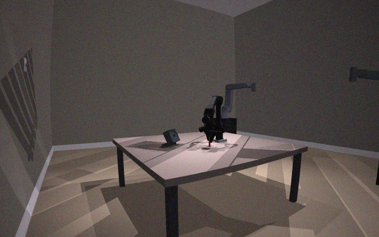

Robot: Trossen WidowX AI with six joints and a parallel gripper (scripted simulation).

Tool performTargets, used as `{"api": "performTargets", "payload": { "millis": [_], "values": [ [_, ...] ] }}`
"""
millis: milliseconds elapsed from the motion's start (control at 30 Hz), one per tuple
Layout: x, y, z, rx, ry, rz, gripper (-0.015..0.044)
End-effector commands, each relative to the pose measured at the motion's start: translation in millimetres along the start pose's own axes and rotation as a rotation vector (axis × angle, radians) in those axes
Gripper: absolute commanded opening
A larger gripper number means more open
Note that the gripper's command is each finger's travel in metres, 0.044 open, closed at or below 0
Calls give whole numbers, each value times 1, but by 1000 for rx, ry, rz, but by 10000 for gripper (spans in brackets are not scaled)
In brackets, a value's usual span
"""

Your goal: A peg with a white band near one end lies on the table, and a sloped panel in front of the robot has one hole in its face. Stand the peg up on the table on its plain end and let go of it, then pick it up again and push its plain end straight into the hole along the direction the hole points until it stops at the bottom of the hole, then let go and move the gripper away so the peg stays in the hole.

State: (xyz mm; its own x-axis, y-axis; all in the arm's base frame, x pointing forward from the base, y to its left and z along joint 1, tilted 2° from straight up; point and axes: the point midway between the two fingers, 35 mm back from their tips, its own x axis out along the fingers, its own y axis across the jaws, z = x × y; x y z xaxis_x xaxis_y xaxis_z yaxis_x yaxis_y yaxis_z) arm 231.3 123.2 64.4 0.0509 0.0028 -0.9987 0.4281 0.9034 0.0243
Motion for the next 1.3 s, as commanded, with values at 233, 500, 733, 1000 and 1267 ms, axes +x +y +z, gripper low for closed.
{"api": "performTargets", "payload": {
  "millis": [233,500,733,1000,1267],
  "values": [
    [-1,0,0,0,-1,2,177],
    [-1,0,0,0,-1,2,26],
    [-4,1,1,0,-1,2,0],
    [-31,3,2,0,1,2,0],
    [-59,3,3,0,3,2,0]
  ]
}}
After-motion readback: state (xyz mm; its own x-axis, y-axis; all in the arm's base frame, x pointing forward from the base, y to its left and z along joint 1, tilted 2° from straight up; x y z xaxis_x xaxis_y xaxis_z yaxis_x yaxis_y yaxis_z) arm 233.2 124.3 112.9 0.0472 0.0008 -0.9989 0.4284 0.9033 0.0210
